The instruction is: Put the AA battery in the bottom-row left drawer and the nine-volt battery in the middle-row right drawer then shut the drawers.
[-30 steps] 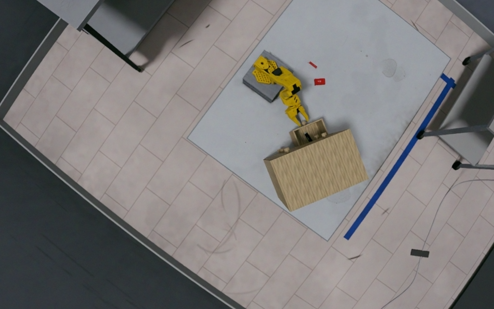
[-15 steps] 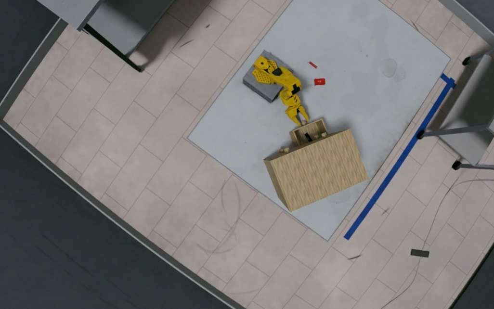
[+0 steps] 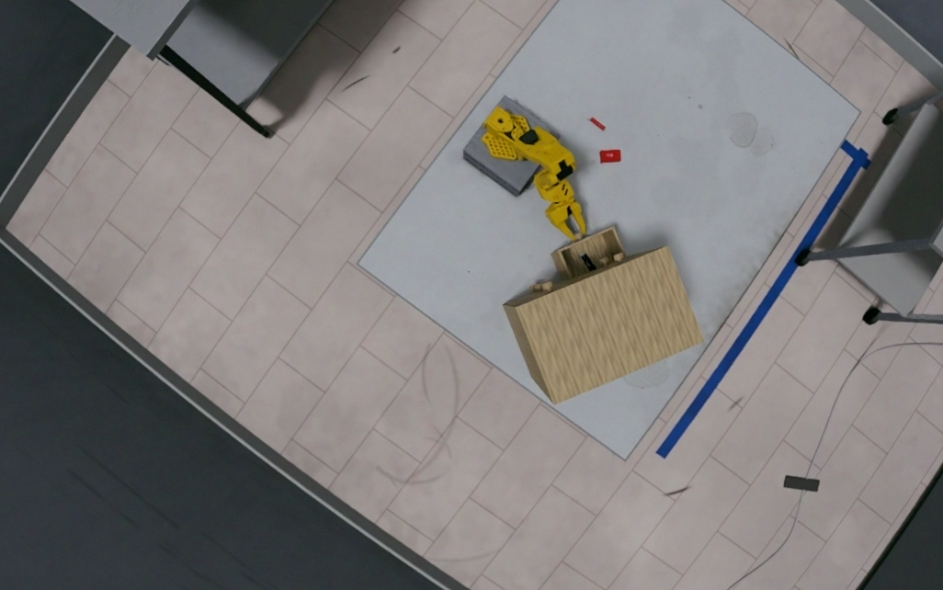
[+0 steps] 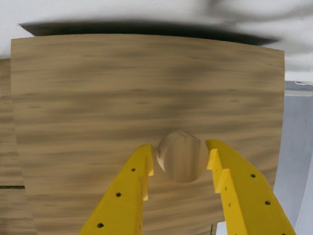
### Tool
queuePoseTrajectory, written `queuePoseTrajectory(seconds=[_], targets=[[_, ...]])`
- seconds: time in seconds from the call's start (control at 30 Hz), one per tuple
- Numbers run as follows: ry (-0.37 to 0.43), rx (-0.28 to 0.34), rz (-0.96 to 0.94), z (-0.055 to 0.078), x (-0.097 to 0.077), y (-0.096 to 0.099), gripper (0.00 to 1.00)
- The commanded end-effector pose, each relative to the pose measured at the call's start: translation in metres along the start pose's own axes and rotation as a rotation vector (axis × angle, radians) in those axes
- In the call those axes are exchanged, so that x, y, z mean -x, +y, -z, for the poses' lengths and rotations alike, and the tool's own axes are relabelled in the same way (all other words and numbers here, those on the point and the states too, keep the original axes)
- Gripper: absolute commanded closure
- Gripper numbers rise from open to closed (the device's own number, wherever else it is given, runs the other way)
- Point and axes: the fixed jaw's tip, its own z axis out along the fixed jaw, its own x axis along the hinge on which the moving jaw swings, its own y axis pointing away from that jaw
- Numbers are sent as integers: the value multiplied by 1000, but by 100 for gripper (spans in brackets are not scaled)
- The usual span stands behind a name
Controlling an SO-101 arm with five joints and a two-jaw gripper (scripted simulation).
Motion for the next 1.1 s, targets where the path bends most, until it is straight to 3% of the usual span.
queuePoseTrajectory(seconds=[0.0,0.5,1.07], targets=[[-1,18,-14,1,-1,4,89],[-1,18,-14,1,-1,4,100],[-1,18,-14,1,-1,4,100]])
